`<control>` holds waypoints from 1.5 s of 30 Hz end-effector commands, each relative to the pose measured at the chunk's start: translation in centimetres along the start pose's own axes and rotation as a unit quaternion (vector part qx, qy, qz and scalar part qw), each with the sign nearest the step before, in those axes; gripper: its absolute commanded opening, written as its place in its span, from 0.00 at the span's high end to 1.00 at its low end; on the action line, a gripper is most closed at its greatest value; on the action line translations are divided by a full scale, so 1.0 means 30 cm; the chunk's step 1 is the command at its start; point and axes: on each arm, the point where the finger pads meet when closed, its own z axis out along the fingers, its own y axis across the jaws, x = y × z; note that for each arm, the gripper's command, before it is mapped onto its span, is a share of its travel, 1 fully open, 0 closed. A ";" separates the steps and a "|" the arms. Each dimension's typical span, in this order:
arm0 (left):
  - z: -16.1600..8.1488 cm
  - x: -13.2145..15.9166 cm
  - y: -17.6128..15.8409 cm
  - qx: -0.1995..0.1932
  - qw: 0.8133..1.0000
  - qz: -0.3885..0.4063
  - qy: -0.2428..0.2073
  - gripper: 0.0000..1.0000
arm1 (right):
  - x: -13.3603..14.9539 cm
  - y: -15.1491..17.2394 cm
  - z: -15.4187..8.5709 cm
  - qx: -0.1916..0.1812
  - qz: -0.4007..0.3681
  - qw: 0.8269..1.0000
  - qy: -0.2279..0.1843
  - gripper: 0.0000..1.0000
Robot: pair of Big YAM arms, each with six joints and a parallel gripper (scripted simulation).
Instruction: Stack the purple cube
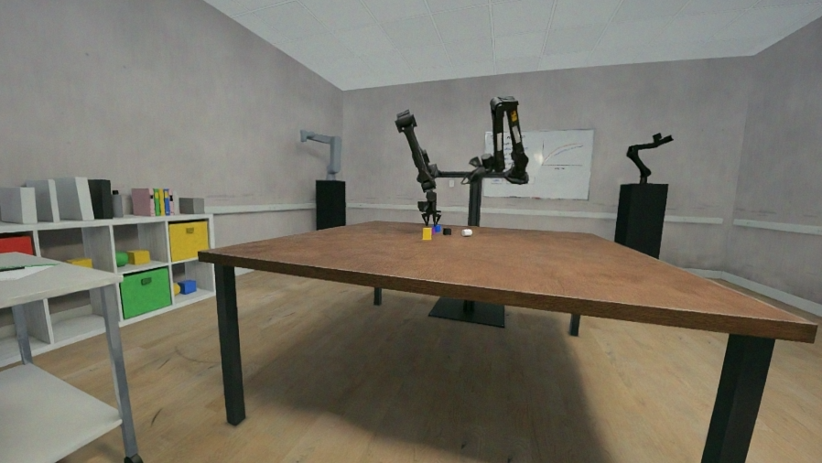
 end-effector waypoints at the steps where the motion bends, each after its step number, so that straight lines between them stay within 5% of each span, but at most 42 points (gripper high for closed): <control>1: 0.001 -0.014 0.013 -0.007 1.000 -0.008 -0.008 0.00 | 0.001 -0.031 0.041 0.007 0.003 1.000 0.002 0.36; 29: 0.001 -0.014 0.013 -0.007 1.000 -0.008 -0.008 0.00 | 0.014 -0.042 0.126 0.009 0.004 1.000 0.005 0.36; 30: 0.001 -0.014 0.013 -0.007 1.000 -0.008 -0.008 0.00 | 0.014 -0.042 0.126 0.009 0.004 1.000 0.005 0.44; 45: 0.001 -0.014 0.013 -0.007 1.000 -0.008 -0.008 0.00 | 0.000 -0.009 0.109 0.006 0.004 1.000 0.004 0.60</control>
